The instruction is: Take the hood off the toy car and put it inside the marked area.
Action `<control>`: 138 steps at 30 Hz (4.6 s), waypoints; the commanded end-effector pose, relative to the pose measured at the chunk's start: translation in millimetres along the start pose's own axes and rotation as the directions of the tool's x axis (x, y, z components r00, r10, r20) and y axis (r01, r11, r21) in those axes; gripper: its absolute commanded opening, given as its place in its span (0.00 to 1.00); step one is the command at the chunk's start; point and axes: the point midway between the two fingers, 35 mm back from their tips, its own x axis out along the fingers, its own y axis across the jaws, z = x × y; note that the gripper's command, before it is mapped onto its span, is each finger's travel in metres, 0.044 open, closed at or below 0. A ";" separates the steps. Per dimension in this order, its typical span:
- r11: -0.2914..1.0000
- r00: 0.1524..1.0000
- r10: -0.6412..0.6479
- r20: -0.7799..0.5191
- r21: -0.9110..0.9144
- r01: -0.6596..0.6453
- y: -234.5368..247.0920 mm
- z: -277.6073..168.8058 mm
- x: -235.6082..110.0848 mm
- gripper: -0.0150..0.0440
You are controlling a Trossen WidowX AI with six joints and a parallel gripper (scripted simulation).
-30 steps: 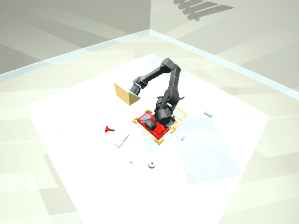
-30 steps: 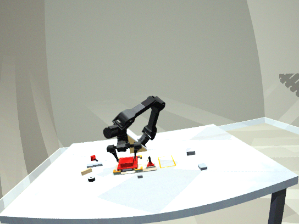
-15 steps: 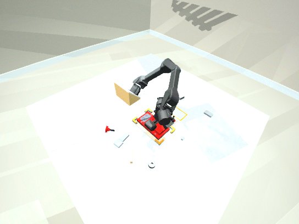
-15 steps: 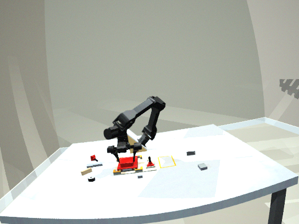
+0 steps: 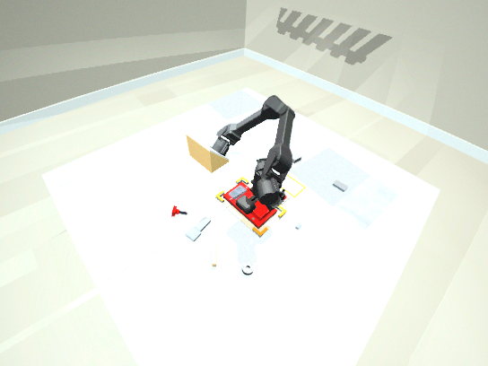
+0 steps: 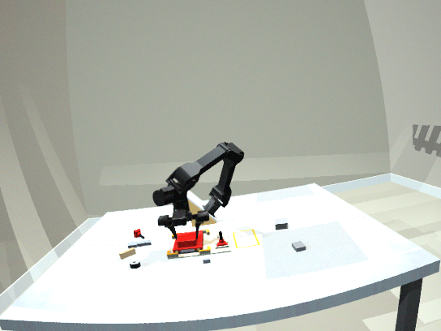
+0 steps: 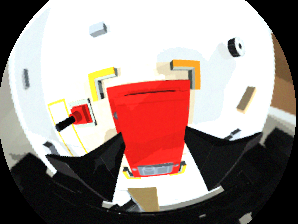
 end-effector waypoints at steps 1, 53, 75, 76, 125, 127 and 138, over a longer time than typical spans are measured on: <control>1.000 1.000 -0.002 0.001 -0.001 0.002 -0.5 0.2 -3.2 0.40; 1.000 1.000 -0.004 0.000 0.000 0.004 -1.1 -0.1 -67.8 0.25; 1.000 1.000 -0.008 0.000 0.006 0.008 76.5 3.4 -72.9 0.25; 1.000 1.000 -0.008 0.000 0.006 0.008 80.9 3.2 -73.1 0.25; 1.000 1.000 0.005 -0.003 0.004 -0.005 213.4 -32.3 -65.8 0.25; 1.000 1.000 0.005 -0.003 0.004 -0.005 213.3 -32.2 -64.4 0.25; 1.000 1.000 0.004 -0.003 0.004 -0.004 213.2 -31.5 -57.0 0.25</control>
